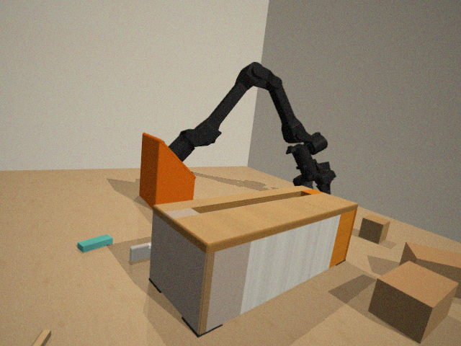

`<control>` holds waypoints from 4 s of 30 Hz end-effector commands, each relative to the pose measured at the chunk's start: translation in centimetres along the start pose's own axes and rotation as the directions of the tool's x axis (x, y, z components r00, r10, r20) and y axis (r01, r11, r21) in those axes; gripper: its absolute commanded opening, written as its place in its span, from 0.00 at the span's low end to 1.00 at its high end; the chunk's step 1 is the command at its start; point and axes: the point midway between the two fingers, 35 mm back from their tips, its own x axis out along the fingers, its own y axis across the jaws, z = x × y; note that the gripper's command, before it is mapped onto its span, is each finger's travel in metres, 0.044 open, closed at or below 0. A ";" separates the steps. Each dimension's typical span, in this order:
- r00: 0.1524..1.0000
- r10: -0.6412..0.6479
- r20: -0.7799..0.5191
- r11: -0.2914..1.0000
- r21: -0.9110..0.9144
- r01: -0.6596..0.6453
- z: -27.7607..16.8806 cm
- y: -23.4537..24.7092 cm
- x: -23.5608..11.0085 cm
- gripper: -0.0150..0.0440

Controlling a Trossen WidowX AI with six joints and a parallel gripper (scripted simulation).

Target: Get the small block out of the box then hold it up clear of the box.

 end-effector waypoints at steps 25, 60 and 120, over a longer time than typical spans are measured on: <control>0.825 -0.327 -0.462 0.838 0.261 0.478 -12.2 -35.1 -9.0 0.93; 0.894 0.407 -0.187 -0.862 0.244 0.443 -34.2 -36.8 -23.2 0.93; 0.895 0.404 -0.188 -0.863 0.247 0.441 -36.5 -33.6 -17.2 0.93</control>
